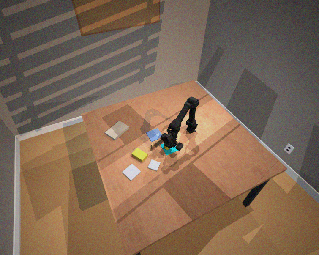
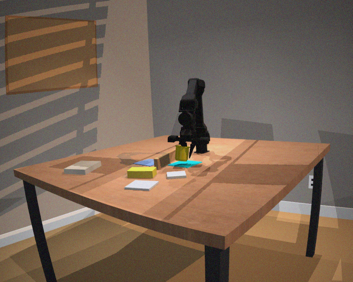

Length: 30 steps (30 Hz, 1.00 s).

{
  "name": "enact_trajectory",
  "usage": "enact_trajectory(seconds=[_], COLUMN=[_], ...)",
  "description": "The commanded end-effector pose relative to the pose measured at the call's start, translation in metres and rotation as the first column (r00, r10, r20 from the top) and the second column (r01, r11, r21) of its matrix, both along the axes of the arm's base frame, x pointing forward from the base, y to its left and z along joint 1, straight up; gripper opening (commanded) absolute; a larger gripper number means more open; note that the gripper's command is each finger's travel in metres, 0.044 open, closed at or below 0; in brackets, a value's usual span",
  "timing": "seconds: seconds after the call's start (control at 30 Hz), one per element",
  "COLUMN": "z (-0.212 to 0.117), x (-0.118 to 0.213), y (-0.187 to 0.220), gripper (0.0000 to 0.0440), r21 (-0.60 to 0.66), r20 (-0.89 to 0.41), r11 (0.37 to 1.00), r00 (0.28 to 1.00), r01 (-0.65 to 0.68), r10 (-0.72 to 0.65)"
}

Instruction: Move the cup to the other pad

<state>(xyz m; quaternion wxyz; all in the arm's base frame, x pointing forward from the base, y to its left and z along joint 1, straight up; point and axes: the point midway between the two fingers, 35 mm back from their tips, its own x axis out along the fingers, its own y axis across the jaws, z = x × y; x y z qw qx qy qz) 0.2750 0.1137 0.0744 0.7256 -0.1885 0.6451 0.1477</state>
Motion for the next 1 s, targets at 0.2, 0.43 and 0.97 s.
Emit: enact_trajectory(seconds=[0.2,0.43,0.97], z=[-0.015,-0.007,0.020], x=[-0.005,0.002,-0.005], y=[-0.005,-0.004,-0.004], gripper=[0.0056,0.0158,0.0197], r21=[0.003,0.049,0.143], r20=[0.023,0.066,0.125], r11=[0.999,0.997,0.988], r00=[0.999,0.996,0.990], r01=[0.034,0.055,0.052], r10=[-0.034,-0.059,-0.070])
